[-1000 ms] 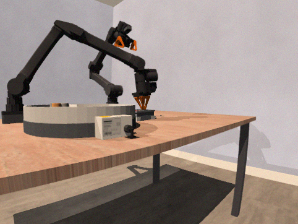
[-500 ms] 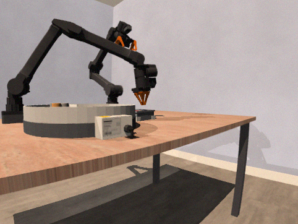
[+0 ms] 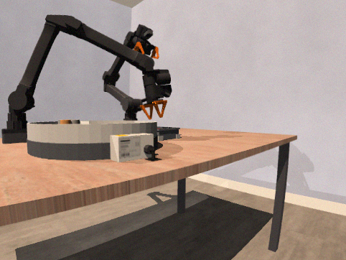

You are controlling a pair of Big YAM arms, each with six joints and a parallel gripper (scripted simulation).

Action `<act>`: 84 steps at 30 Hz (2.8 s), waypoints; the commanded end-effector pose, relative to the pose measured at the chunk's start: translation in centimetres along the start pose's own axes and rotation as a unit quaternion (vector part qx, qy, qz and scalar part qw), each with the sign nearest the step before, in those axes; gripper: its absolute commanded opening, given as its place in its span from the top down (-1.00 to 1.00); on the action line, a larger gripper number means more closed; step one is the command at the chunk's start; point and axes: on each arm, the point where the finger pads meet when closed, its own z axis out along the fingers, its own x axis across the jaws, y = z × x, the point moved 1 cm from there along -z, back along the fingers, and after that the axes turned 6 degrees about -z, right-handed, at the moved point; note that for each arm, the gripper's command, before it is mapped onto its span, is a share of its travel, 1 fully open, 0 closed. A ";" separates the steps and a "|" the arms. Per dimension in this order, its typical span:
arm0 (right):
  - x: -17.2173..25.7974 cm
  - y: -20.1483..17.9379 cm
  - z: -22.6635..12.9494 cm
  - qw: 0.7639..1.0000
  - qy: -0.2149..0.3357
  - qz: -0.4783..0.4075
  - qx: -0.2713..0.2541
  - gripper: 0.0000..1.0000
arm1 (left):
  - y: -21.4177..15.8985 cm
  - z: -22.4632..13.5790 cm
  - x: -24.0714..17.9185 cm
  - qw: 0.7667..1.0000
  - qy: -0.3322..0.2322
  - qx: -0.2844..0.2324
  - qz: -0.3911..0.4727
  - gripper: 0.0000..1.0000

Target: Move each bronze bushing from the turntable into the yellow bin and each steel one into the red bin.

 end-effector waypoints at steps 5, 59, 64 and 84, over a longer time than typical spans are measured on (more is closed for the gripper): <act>-1.3 -5.8 -5.6 0.991 -0.042 0.108 -0.072 -1.00 | 1.6 -1.4 -0.1 1.000 -0.002 -0.021 0.003 -1.00; 0.7 -37.1 -16.1 0.962 -0.107 0.213 -0.130 0.42 | -8.5 1.1 -23.8 0.848 -0.449 -0.202 0.198 -1.00; 0.5 -37.2 -13.8 0.992 -0.048 0.098 -0.068 0.42 | -8.5 1.1 -23.8 0.848 -0.449 -0.202 0.198 -1.00; 1.0 -37.8 -8.3 0.995 0.044 -0.064 0.055 0.42 | -8.5 1.1 -23.8 0.848 -0.448 -0.202 0.198 -1.00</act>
